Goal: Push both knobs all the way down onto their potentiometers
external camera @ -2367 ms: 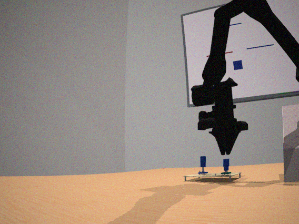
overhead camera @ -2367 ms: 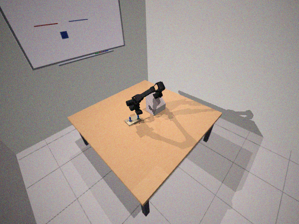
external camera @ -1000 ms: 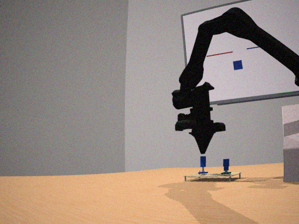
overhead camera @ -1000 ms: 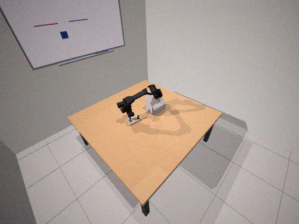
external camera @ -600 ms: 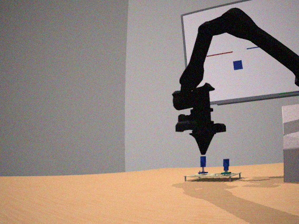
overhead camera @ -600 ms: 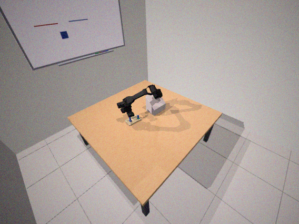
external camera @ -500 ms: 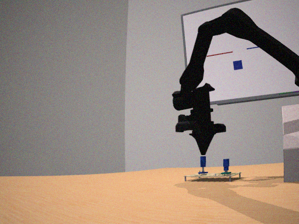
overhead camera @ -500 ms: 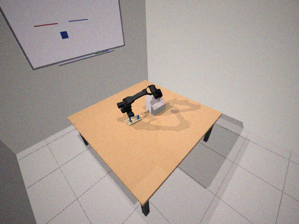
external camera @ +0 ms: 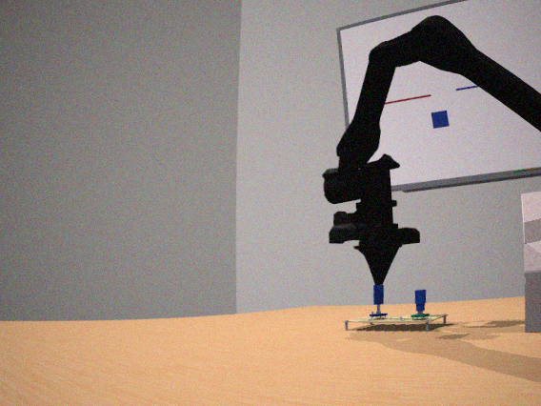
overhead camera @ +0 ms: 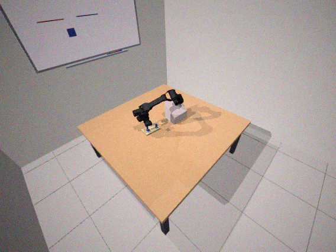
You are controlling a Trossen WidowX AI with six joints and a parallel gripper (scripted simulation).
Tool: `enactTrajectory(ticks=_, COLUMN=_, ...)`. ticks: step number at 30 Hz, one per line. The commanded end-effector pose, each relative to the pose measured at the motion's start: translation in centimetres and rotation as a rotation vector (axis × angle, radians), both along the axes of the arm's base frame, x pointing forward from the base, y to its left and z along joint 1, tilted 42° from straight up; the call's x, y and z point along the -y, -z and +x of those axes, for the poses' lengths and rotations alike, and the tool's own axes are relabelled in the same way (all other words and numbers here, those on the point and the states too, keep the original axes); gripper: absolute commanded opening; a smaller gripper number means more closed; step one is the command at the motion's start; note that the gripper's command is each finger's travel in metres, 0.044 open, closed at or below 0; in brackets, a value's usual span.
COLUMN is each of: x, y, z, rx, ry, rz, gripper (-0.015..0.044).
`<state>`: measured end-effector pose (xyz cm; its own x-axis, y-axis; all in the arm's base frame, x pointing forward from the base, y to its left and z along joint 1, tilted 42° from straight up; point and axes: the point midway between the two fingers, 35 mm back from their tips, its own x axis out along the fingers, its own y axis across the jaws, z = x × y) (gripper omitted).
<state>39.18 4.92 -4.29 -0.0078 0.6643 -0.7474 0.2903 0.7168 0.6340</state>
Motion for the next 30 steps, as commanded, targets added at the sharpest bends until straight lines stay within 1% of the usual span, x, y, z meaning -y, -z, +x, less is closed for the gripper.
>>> enactTrajectory(ticks=1, x=-0.12, y=0.08, z=0.01, rx=-0.003, ry=0.005, rz=0.006, gripper=0.0000)
enactTrajectory(ticks=30, x=-0.33, y=0.30, z=0.01, rx=-0.003, ry=0.005, rz=0.006, gripper=0.0000)
